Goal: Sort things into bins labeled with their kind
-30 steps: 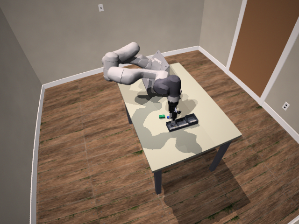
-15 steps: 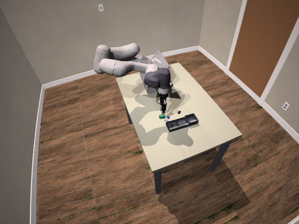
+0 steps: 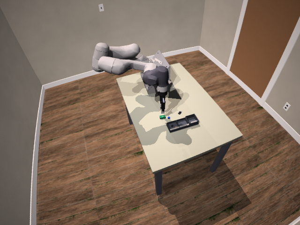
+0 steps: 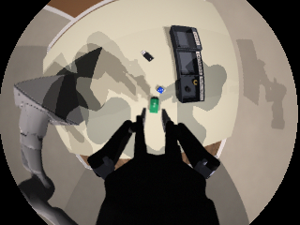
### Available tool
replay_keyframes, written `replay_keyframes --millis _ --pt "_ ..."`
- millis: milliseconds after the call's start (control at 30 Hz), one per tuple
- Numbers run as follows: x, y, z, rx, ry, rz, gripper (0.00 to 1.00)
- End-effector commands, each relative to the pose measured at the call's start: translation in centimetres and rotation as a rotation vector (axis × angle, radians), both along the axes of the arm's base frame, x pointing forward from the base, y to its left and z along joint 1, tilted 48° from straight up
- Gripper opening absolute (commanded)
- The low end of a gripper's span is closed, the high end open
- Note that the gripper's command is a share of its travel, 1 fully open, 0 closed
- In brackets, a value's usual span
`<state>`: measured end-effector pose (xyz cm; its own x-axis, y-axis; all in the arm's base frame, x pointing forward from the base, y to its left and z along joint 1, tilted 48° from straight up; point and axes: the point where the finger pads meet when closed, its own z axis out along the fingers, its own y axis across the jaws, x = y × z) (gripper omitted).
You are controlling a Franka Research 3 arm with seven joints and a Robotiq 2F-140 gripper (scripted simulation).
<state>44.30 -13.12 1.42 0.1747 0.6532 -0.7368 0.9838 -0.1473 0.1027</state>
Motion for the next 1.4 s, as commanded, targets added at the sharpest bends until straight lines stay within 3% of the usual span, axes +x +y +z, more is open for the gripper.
replay_keyframes --millis 0,1367 --pt "0.13 0.2 -0.11 0.004 -0.023 -0.015 0.25" --pt "0.37 -0.09 0.19 0.004 -0.023 -0.015 0.25"
